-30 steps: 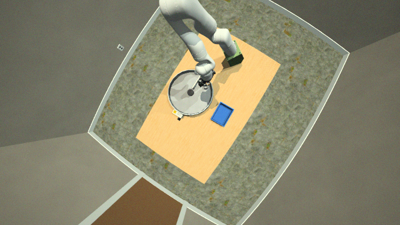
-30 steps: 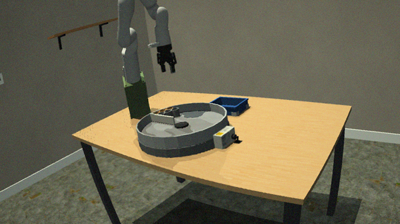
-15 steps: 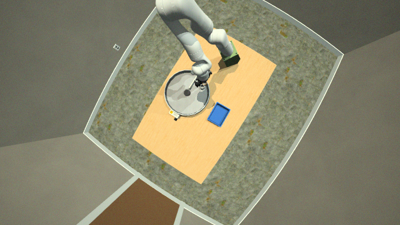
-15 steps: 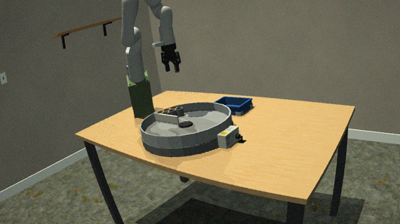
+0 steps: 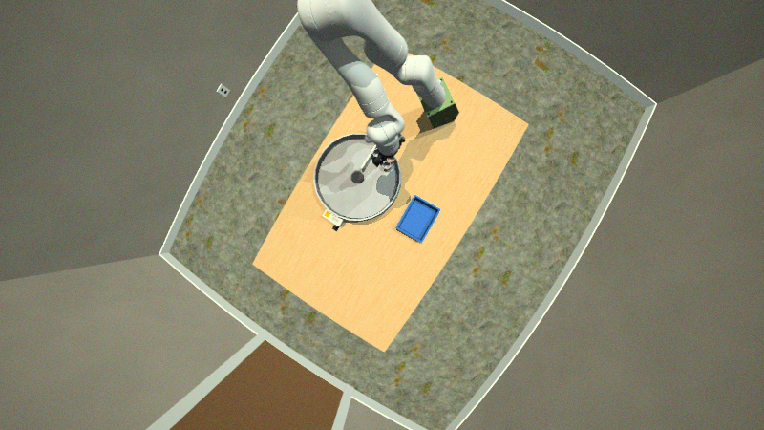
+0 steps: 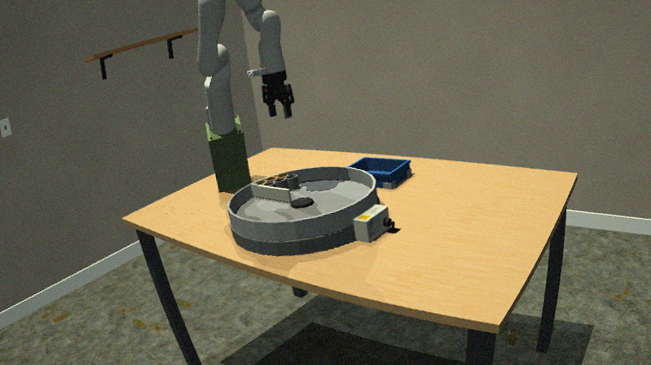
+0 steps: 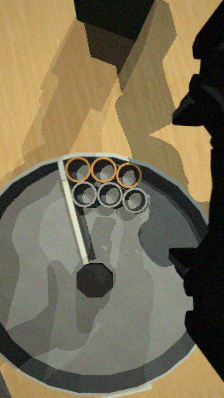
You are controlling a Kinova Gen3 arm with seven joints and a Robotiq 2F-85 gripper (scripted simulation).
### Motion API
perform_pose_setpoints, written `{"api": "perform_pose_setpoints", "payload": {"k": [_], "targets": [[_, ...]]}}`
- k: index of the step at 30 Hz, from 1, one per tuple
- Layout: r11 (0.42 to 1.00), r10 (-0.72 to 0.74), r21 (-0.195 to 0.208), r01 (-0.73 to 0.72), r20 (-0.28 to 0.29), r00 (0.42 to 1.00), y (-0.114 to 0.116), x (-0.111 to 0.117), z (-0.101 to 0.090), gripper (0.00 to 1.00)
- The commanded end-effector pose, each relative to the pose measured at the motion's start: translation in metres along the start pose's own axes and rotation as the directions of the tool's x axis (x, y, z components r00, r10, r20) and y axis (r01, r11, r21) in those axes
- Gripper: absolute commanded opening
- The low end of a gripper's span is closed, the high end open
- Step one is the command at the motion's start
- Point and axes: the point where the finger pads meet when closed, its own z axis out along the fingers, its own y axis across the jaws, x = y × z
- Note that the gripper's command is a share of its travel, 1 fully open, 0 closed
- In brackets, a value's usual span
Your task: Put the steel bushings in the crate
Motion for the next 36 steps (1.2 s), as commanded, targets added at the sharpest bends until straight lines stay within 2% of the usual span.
{"api": "perform_pose_setpoints", "payload": {"k": [1,6,18,23,36], "targets": [[1.0,0.0,0.001,0.0,0.001,1.0,0.0,0.0,0.0,1.0],[1.0,0.0,0.001,0.0,0.0,1.0,0.002,-0.002,0.035,1.0],[1.0,0.0,0.001,0.0,0.0,1.0,0.002,-0.002,0.035,1.0],[1.0,0.001,0.002,-0.001,0.001,1.0,0.004,-0.003,0.07,1.0],[1.0,0.002,0.005,-0.002,0.004,1.0,0.002,-0.004,0.069,1.0]]}}
